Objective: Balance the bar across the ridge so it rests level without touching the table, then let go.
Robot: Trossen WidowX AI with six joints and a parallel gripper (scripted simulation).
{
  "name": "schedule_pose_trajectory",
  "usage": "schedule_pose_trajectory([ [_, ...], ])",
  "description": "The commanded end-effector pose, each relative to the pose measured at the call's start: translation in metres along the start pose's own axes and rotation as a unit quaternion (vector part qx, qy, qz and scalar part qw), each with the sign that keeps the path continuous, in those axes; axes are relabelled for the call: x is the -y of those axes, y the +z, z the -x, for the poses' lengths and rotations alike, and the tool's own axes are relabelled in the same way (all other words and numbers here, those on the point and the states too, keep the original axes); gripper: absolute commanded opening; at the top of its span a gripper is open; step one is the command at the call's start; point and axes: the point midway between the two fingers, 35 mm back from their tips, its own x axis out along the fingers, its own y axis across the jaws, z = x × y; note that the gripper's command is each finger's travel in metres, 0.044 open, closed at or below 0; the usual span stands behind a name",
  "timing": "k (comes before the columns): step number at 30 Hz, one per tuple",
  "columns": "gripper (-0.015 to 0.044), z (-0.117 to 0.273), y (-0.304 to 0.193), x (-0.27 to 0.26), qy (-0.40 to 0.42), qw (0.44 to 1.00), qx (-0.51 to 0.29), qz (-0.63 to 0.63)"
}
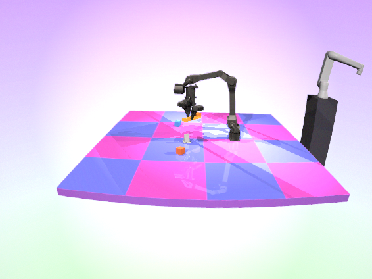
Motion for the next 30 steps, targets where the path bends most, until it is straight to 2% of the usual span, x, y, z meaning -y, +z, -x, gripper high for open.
schedule_pose_trajectory([
  [1, 0.0, 0.001, 0.014, -0.004, 0.0, 0.999, -0.001, 0.054],
  [15, 0.0, 0.002, 0.06, -0.027, 0.001, 0.972, 0.001, 0.234],
  [30, 0.0, 0.003, 0.101, -0.066, 0.001, 0.913, 0.003, 0.409],
])
